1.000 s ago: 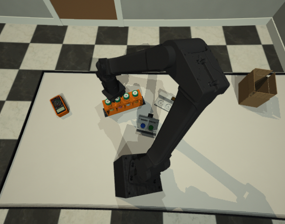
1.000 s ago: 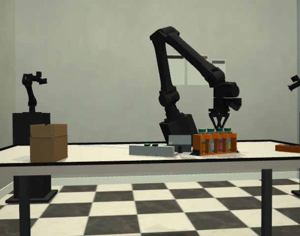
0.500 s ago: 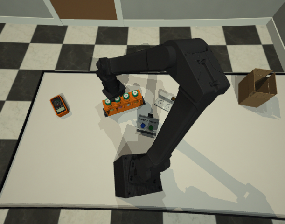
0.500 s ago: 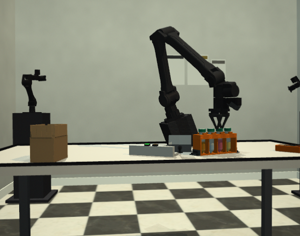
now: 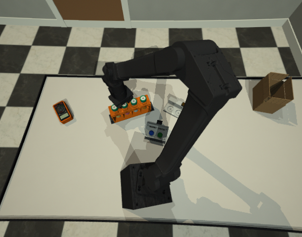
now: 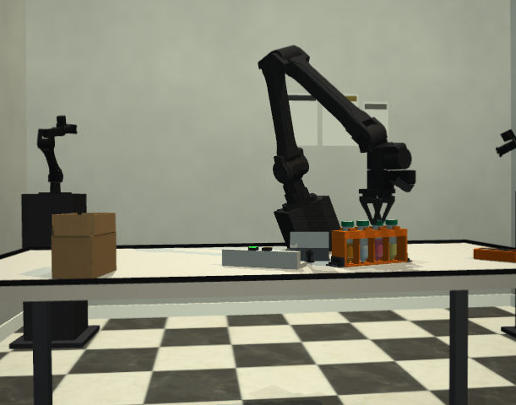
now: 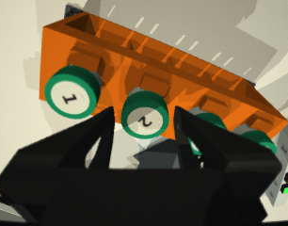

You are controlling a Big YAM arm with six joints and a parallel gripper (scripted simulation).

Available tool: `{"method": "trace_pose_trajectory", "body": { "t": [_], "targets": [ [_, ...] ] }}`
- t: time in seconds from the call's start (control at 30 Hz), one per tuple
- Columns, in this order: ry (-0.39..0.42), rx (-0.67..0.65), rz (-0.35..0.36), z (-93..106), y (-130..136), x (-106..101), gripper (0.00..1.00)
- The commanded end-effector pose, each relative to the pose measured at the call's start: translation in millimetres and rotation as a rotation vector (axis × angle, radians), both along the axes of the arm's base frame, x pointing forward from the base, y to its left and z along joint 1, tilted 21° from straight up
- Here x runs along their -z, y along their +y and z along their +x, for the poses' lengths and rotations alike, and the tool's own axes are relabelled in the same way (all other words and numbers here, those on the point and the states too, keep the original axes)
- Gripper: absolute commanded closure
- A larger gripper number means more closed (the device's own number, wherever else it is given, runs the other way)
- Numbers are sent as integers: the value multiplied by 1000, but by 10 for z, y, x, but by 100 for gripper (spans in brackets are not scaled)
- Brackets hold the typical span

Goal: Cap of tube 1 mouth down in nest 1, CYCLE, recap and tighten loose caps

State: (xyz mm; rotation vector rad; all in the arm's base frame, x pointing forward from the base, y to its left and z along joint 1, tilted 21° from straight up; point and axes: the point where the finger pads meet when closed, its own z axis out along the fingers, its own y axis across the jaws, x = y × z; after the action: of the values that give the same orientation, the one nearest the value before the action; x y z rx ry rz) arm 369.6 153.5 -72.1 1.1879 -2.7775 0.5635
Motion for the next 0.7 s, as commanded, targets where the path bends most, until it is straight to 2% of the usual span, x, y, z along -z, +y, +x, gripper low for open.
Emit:
{"method": "trace_pose_trajectory", "body": {
  "t": [0.0,0.07,0.33,0.43,0.5,0.53,0.67],
  "targets": [
    [-29,-2,14,118,34,-25,51],
    [-29,-3,16,118,72,-56,51],
    [-10,-3,3,43,-17,47,51],
    [-29,-3,16,117,63,-42,51],
    [-16,-4,7,80,11,43,51],
    [-29,-3,16,116,62,-39,100],
    [-29,-3,16,116,62,-39,100]
  ]
}}
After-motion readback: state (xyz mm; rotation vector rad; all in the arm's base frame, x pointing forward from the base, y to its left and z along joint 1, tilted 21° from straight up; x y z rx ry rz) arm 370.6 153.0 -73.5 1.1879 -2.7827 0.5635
